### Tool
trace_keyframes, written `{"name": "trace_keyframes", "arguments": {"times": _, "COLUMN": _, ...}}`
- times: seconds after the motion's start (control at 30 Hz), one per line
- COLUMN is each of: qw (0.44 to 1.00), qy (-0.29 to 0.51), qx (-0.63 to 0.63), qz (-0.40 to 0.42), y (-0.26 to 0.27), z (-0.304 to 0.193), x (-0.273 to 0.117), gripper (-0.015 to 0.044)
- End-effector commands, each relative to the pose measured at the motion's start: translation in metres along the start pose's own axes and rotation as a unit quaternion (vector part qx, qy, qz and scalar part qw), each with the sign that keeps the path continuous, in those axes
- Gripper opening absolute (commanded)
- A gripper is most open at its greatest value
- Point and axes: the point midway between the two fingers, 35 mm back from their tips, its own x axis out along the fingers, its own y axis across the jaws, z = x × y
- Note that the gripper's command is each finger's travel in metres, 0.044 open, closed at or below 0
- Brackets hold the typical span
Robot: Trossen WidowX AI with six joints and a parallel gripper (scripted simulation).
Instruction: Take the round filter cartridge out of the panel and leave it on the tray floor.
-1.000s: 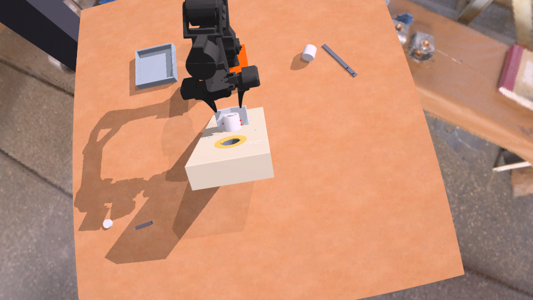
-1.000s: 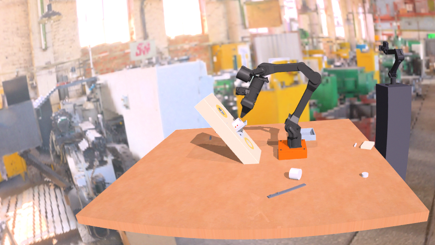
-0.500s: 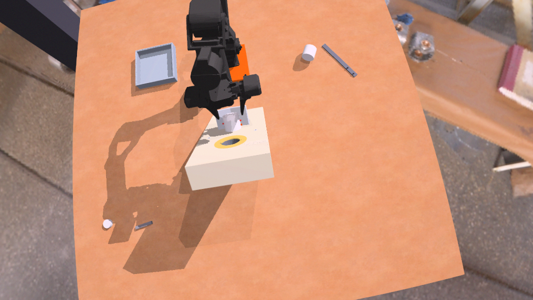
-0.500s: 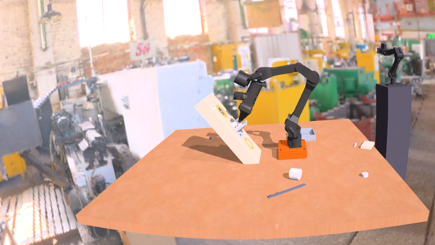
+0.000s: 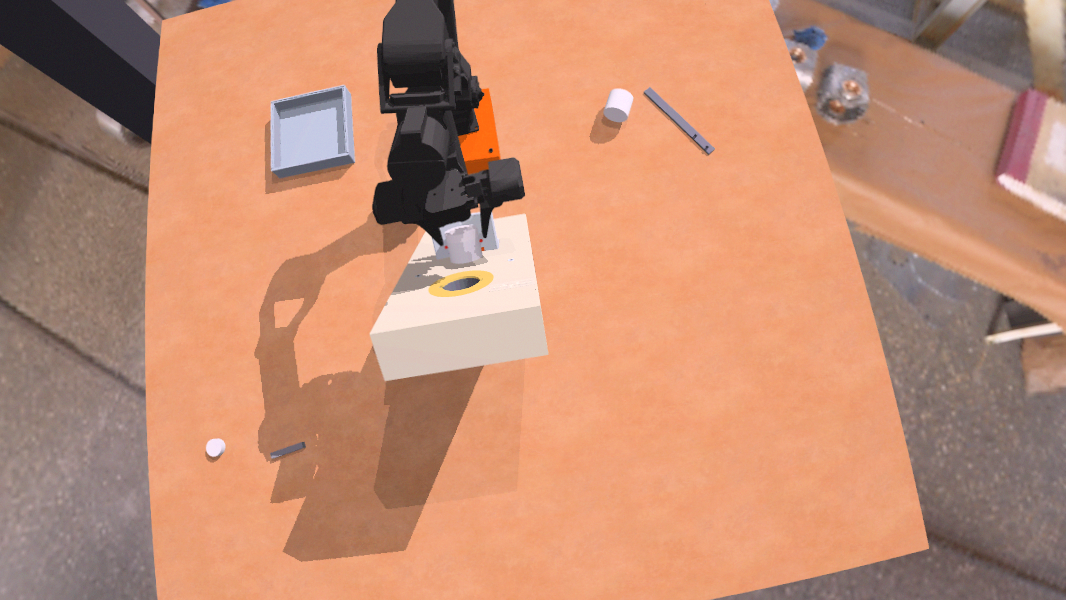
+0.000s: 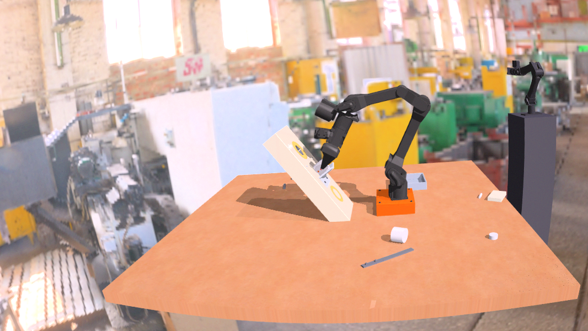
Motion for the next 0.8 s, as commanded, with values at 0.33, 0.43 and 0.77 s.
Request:
{"name": "trace_keyframes", "arguments": {"times": 0.33, "qw": 1.0, "qy": 0.0, "qx": 0.0, "qz": 0.0, "y": 0.0, "z": 0.0, "x": -0.001, "gripper": 0.0191}}
{"name": "trace_keyframes", "arguments": {"times": 0.43, "qw": 1.0, "qy": 0.0, "qx": 0.0, "qz": 0.0, "y": 0.0, "z": 0.0, "x": -0.001, "gripper": 0.0132}}
{"name": "trace_keyframes", "arguments": {"times": 0.77, "qw": 1.0, "qy": -0.001, "qx": 0.0, "qz": -0.001, "y": 0.0, "z": 0.022, "x": -0.011, "gripper": 0.0}}
